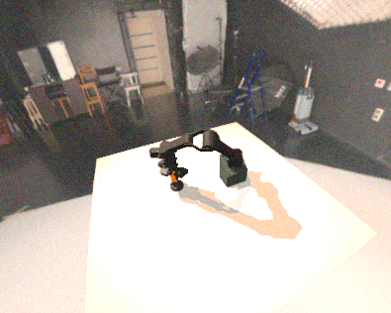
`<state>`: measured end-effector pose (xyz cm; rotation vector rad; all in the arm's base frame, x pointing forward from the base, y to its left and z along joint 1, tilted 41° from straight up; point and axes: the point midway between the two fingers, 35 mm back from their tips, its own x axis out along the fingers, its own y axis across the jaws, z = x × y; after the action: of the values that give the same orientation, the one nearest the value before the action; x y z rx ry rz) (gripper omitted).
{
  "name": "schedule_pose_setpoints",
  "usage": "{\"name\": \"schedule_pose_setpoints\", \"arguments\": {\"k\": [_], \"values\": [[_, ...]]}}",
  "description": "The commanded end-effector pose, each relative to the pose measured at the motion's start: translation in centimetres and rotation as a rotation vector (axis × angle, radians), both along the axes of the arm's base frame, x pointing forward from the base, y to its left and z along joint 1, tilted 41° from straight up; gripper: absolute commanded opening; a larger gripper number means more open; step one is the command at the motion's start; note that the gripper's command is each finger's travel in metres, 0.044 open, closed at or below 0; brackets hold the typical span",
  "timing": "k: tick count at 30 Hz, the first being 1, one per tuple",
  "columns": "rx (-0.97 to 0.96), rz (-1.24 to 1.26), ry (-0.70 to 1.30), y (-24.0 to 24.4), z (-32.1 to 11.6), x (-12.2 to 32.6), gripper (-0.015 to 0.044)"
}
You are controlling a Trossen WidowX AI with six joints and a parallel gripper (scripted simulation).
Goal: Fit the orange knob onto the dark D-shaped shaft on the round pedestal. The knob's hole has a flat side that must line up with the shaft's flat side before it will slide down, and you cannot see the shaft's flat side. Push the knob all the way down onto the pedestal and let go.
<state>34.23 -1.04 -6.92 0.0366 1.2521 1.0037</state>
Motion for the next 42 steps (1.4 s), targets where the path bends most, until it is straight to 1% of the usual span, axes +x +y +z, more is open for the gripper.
{"name": "schedule_pose_setpoints", "arguments": {"k": [1,12,42], "values": [[0.003,0.004,-0.005,0.08,-0.19,0.01,0.0],[0.003,0.004,-0.004,-0.14,0.0,-0.59,0.0],[0.003,0.004,-0.005,-0.04,-0.19,-0.16,0.0]]}}
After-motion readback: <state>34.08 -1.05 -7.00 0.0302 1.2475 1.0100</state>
